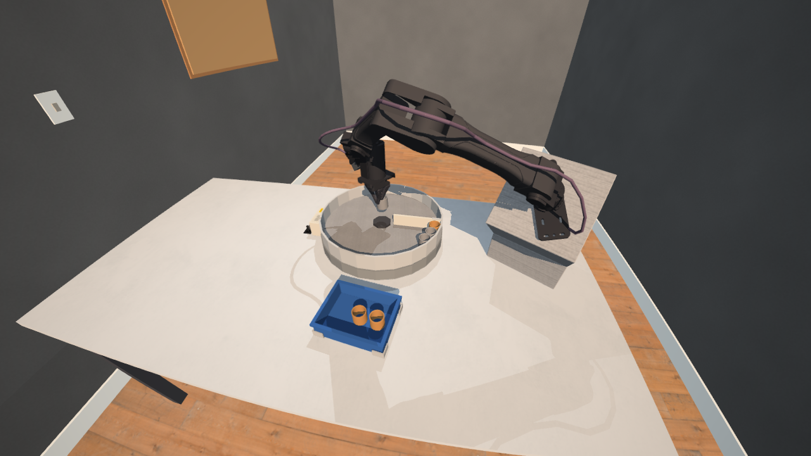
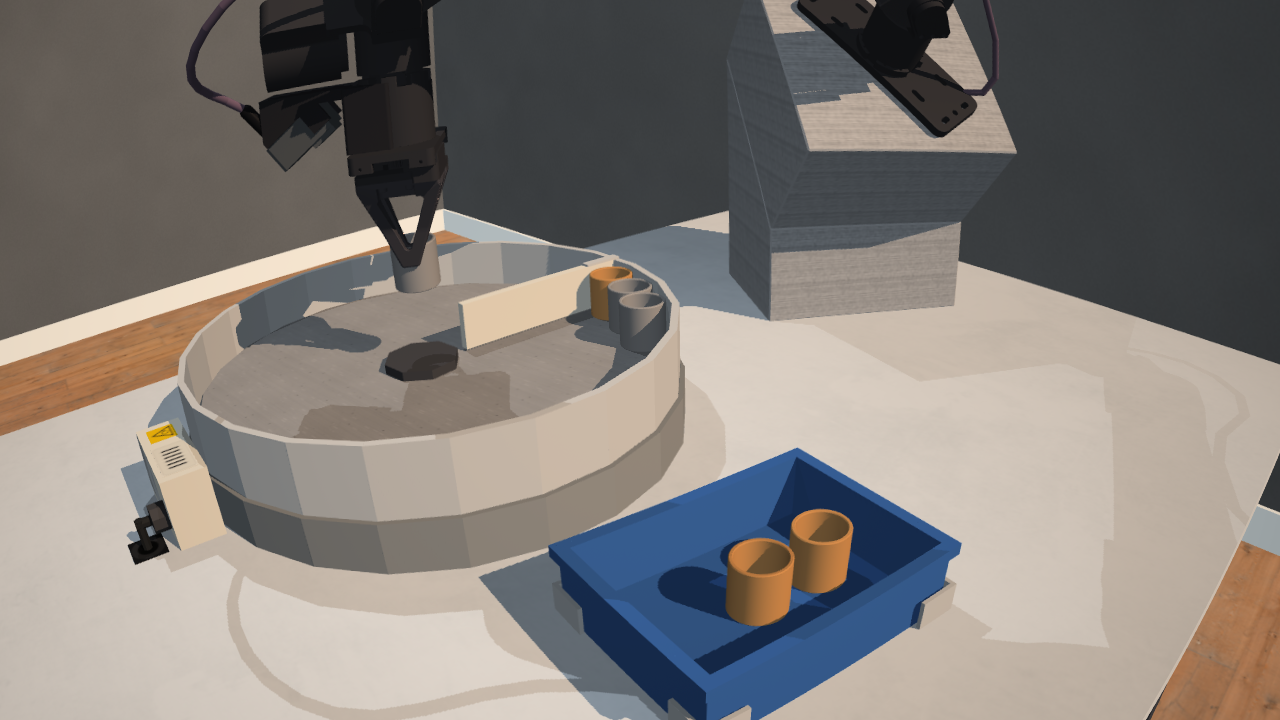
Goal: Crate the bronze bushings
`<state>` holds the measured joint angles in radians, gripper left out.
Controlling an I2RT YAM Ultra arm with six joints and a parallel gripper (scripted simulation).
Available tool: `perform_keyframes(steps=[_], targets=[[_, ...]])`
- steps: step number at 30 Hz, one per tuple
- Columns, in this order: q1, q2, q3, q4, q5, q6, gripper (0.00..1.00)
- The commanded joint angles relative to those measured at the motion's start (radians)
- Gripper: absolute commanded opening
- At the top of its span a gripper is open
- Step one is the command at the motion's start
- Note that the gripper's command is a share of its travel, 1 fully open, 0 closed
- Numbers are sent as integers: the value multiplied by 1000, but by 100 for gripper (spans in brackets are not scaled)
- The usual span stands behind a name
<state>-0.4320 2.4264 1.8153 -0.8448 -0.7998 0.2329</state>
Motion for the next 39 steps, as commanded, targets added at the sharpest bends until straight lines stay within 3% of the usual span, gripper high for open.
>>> perform_keyframes(steps=[1, 13, 39], targets=[[-22, -34, 43, -17, 10, 7, 0], [9, 37, 55, 61, 15, 52, 0], [10, 16, 57, 55, 11, 51, 0]])
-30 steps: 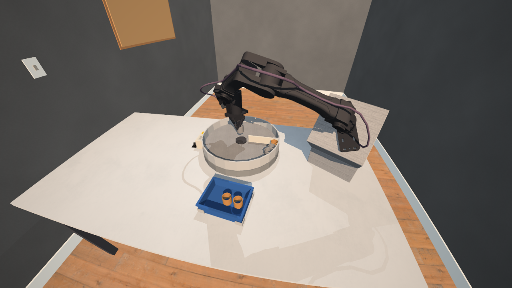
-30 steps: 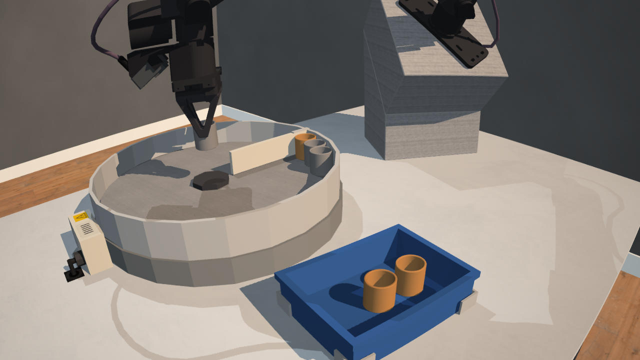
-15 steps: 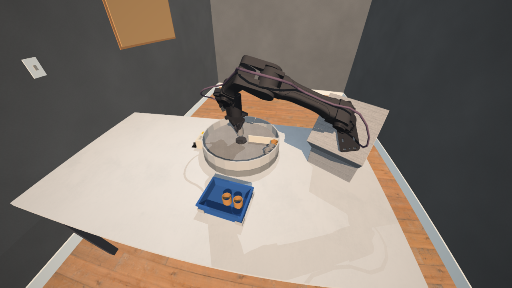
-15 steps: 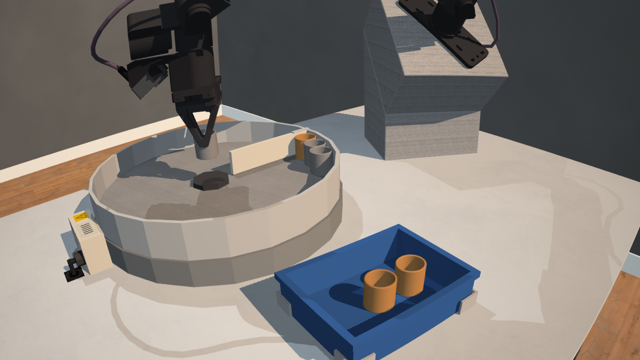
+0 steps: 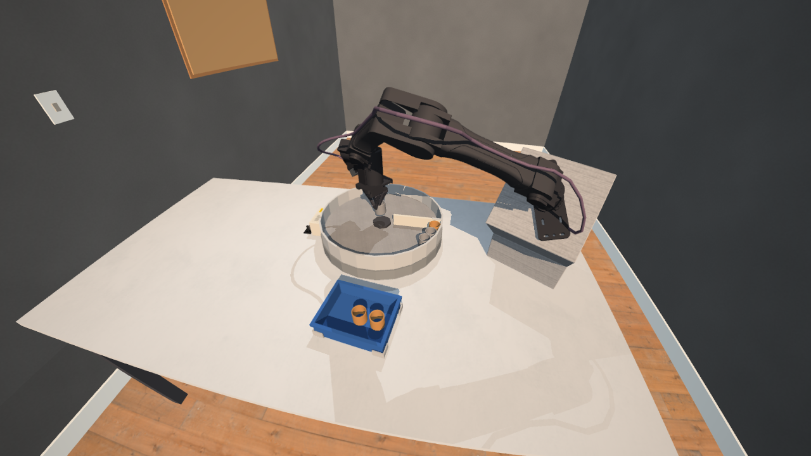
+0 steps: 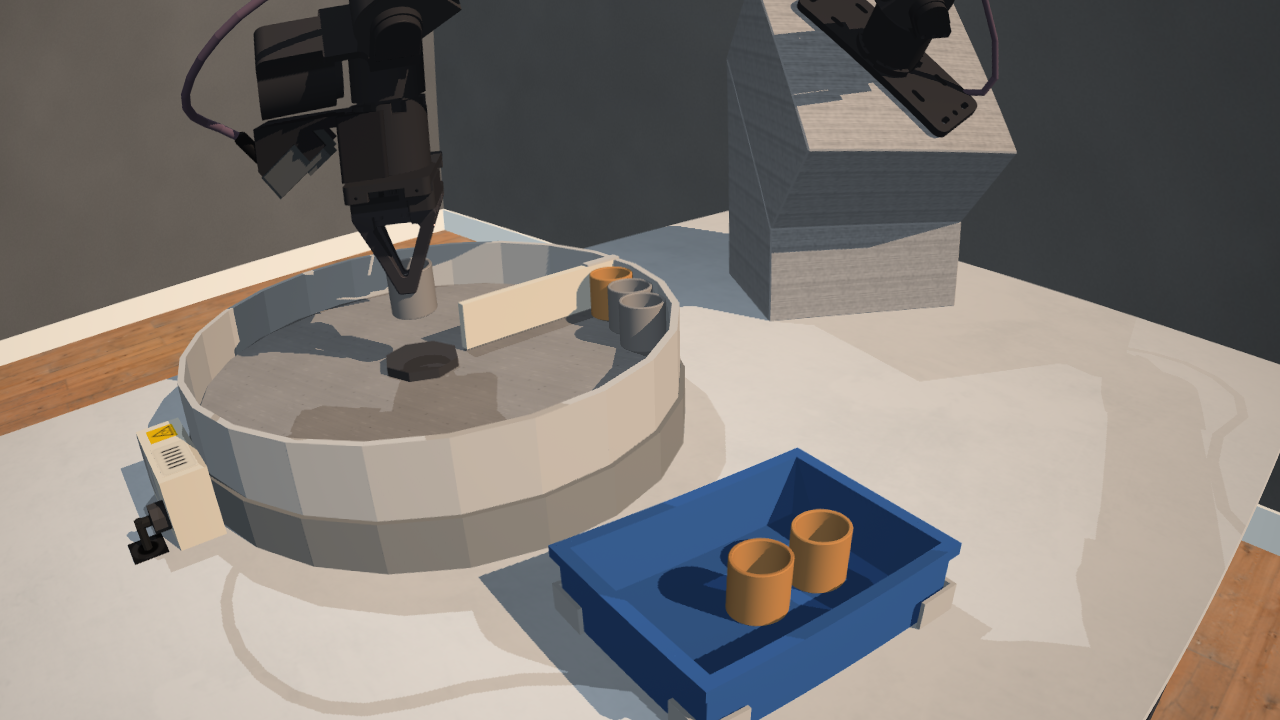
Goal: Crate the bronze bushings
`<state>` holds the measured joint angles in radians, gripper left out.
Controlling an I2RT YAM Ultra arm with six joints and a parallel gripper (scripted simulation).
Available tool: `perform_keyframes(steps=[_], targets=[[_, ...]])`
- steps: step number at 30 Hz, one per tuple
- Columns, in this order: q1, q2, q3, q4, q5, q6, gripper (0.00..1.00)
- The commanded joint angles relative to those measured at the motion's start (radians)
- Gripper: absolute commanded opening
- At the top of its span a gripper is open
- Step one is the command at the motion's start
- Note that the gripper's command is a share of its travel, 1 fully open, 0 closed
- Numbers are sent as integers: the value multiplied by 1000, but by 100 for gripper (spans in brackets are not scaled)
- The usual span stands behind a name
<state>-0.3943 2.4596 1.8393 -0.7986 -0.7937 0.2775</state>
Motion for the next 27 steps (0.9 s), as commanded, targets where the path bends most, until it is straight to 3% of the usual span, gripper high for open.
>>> perform_keyframes(steps=[1, 27], targets=[[-28, -17, 33, 9, 5, 7, 0], [-34, 9, 19, 23, 1, -11, 0]])
